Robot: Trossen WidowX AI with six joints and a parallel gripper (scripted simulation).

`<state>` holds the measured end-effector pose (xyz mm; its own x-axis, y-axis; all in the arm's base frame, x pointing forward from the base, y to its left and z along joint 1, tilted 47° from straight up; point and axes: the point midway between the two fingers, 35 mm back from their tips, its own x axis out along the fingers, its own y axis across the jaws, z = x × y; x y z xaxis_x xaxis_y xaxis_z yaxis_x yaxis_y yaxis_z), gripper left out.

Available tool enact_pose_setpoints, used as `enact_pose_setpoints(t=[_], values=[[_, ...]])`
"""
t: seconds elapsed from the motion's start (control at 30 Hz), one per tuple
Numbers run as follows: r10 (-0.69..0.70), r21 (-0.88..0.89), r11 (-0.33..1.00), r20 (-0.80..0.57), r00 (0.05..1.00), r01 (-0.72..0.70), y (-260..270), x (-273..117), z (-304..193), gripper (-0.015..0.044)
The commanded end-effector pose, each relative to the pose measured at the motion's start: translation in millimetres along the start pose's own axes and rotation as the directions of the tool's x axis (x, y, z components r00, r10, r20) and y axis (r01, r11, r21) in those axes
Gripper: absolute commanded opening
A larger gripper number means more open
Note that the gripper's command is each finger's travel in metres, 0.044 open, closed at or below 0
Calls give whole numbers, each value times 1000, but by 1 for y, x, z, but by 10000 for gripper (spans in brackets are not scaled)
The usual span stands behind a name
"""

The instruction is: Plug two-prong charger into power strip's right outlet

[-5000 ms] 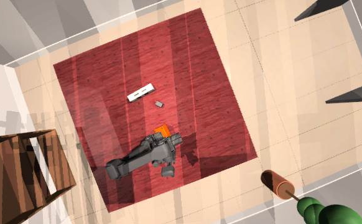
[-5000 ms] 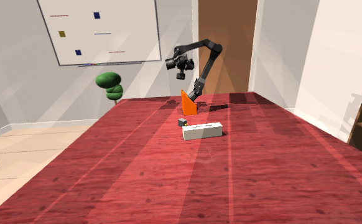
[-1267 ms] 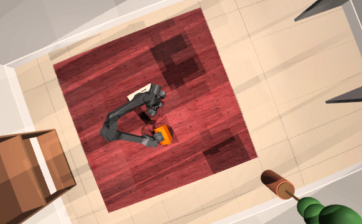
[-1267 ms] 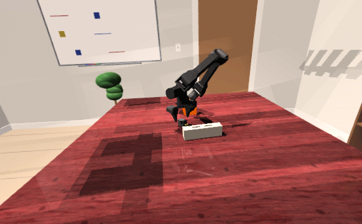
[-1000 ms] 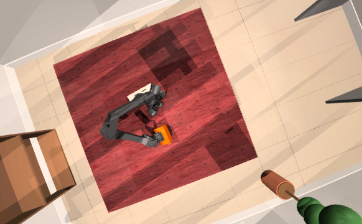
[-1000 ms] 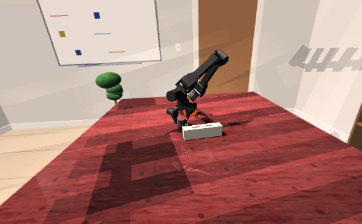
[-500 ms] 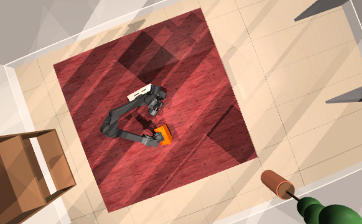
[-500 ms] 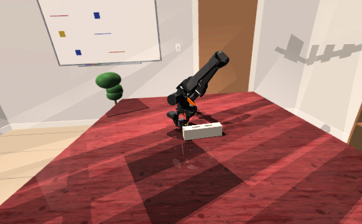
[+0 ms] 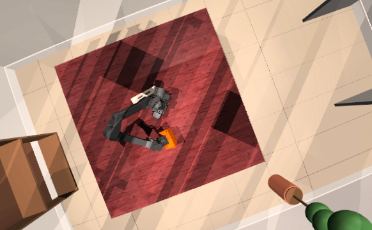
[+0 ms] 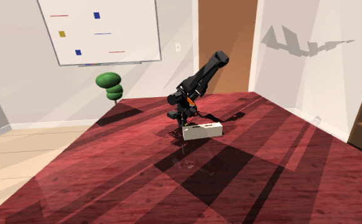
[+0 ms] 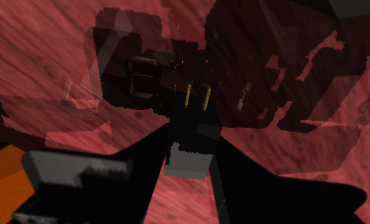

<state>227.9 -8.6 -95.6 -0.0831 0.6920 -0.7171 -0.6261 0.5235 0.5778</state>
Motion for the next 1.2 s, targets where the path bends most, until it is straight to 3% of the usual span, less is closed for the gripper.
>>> enact_pose_setpoints(t=[0.0,0.1,0.43,1.17], values=[[-2,-2,1000,1,1000,2,0,-1,0,59],[-2,-1,1000,0,1000,2,-1,-8,0,0],[1,4,1000,1,1000,-1,0,-54,-6,0],[9,187,982,5,1000,-10,8,-41,12,0]])
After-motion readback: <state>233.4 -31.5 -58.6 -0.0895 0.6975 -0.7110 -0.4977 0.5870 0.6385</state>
